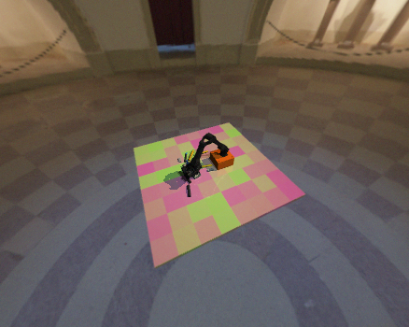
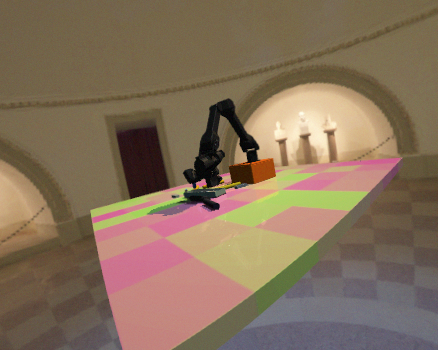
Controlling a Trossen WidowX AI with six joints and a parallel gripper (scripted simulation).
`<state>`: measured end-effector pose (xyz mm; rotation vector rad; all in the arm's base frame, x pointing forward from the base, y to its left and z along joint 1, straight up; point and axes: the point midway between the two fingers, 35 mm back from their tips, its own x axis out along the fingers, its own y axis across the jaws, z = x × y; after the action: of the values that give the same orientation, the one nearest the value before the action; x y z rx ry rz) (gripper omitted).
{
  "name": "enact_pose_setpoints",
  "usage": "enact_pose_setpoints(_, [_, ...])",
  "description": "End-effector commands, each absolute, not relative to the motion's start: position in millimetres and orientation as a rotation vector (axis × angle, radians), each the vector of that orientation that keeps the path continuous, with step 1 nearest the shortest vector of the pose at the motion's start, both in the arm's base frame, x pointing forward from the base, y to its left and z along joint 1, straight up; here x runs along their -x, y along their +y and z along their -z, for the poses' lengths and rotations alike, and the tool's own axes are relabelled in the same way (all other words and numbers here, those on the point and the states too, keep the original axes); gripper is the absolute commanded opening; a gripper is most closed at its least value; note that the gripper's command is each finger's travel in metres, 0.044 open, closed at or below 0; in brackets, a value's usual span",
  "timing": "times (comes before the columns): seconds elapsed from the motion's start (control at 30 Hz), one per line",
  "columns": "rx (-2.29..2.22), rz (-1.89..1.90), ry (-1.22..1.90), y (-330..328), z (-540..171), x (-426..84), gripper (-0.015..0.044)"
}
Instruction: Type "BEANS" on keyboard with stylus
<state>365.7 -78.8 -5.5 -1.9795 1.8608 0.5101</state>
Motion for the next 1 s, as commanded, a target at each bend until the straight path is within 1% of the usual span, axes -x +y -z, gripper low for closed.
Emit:
enact_pose_setpoints(0.0, [1.982, -0.508, 1.858, -78.9, -8.0, -366.7, 0.0081])
enact_pose_setpoints(0.13, [1.982, -0.508, 1.858, -79.0, -27.5, -365.8, 0.0081])
enact_pose_setpoints(0.23, [1.978, -0.504, 1.857, -78.9, -23.3, -365.3, 0.0084])
enact_pose_setpoints(0.53, [1.978, -0.504, 1.857, -78.9, -23.3, -365.3, 0.0024])
enact_pose_setpoints(0.57, [1.978, -0.505, 1.857, -77.8, -23.2, -364.9, 0.0])
enact_pose_setpoints(0.97, [1.974, -0.526, 1.849, -20.1, -22.9, -337.0, 0.0])
